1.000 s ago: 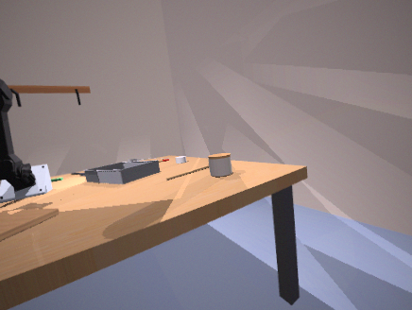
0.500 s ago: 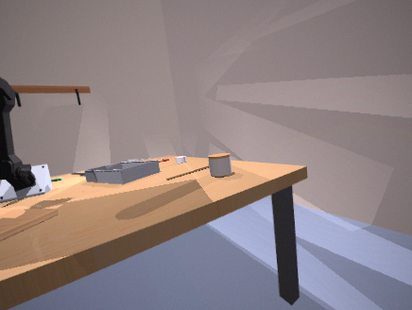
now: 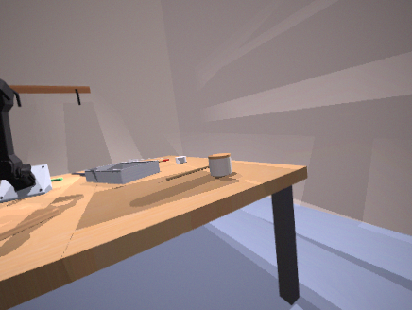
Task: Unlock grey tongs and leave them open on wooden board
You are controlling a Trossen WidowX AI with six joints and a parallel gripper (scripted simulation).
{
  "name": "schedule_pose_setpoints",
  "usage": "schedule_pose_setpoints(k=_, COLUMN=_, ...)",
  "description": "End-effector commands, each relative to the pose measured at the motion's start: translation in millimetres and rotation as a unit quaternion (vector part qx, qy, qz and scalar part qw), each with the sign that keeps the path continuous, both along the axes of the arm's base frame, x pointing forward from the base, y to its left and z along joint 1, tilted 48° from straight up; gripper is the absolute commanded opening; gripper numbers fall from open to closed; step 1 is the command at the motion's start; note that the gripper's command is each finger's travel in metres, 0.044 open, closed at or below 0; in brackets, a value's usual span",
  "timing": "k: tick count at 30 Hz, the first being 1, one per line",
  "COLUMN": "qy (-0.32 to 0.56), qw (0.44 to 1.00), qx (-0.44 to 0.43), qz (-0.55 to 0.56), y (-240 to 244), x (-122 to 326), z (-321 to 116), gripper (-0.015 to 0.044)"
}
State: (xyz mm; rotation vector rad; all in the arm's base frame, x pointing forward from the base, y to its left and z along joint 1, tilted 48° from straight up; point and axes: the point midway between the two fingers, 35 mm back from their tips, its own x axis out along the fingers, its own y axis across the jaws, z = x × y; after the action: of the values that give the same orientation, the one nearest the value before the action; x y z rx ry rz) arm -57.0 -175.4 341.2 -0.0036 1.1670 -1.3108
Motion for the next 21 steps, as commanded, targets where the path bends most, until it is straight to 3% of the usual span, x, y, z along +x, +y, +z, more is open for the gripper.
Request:
schedule_pose_setpoints(k=1, qy=-0.002, qw=1.000, qx=0.003, qz=-0.004, y=-6.5, x=-2.9, z=-7.3, gripper=-0.0150)
schedule_pose_setpoints(k=21, qy=-0.003, qw=1.000, qx=0.002, qz=-0.003, y=-30.4, x=-8.8, z=-28.8, gripper=-0.0150)
